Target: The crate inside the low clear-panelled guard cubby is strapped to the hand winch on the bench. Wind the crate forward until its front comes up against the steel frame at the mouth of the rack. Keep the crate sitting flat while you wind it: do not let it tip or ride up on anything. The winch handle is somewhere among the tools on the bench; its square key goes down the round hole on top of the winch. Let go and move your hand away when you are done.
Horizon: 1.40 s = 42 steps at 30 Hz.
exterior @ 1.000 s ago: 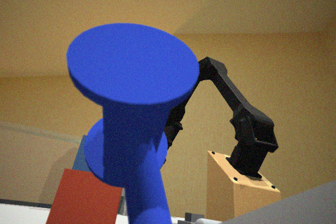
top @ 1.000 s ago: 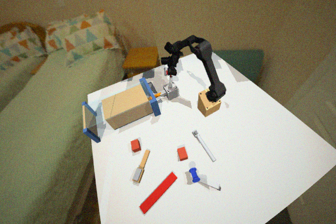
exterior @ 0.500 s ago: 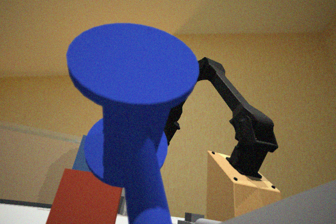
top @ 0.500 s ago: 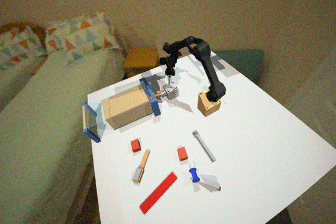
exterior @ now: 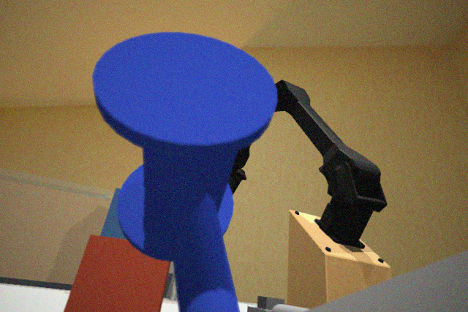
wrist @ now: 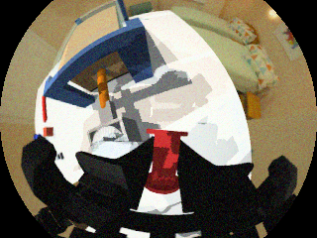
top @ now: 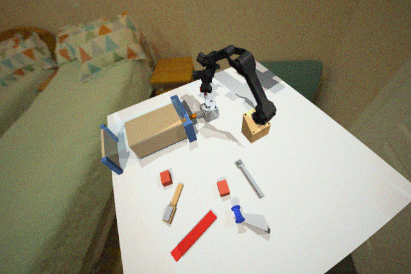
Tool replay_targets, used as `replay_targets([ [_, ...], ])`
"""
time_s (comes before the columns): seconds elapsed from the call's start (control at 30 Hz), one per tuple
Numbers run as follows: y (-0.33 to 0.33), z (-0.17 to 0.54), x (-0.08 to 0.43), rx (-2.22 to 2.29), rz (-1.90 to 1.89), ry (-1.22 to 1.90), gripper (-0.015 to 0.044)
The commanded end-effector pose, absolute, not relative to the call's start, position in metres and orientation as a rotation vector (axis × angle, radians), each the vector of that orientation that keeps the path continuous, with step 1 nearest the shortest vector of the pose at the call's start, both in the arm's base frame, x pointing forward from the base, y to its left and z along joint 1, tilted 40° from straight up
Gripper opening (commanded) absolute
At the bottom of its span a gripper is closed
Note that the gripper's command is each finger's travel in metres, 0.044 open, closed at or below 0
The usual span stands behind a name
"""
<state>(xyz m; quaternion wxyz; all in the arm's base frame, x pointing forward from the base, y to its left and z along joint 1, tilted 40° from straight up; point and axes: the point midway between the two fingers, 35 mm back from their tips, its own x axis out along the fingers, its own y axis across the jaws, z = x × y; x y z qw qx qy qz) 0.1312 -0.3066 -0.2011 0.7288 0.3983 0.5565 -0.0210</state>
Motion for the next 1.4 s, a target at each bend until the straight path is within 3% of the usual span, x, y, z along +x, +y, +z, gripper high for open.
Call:
replay_targets([
  [0.0,-0.308,-0.202,0.154,0.853,-0.025,1.195,0.0],
  [1.37,-0.304,-0.198,0.198,0.854,-0.022,1.192,0.0],
])
